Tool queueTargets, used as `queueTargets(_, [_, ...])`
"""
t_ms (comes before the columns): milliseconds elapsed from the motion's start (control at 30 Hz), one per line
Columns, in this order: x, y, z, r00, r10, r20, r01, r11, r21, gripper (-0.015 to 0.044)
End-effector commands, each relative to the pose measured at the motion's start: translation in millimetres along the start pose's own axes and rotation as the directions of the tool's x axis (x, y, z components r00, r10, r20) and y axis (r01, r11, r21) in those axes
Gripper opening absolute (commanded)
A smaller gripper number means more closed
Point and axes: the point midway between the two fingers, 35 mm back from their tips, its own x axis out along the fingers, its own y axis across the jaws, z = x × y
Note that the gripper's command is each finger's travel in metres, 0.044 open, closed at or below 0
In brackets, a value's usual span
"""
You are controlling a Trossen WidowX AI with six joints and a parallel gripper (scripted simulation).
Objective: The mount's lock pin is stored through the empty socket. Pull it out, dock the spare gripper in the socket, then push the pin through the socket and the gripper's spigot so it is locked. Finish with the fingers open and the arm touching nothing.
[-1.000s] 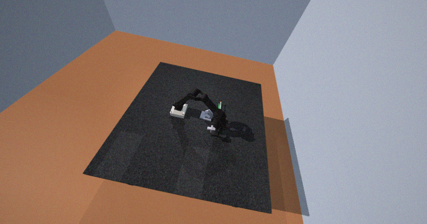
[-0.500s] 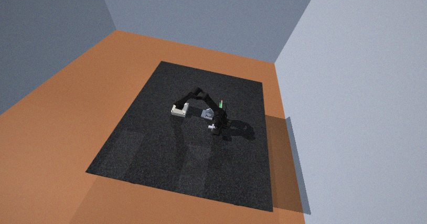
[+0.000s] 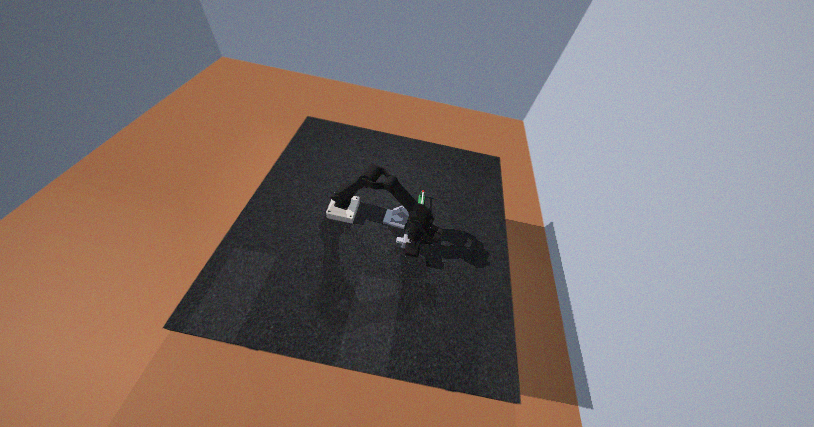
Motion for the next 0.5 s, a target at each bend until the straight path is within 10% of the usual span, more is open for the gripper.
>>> queueTargets(0, [-32.2, -1.9, 3.8, 0.999, -0.012, 0.032, 0.012, 1.0, 0.003, 0.0])
queueTargets(467, [-29.4, -2.4, -0.8, 1.0, -0.009, 0.026, 0.005, 0.986, 0.165, 0.0])
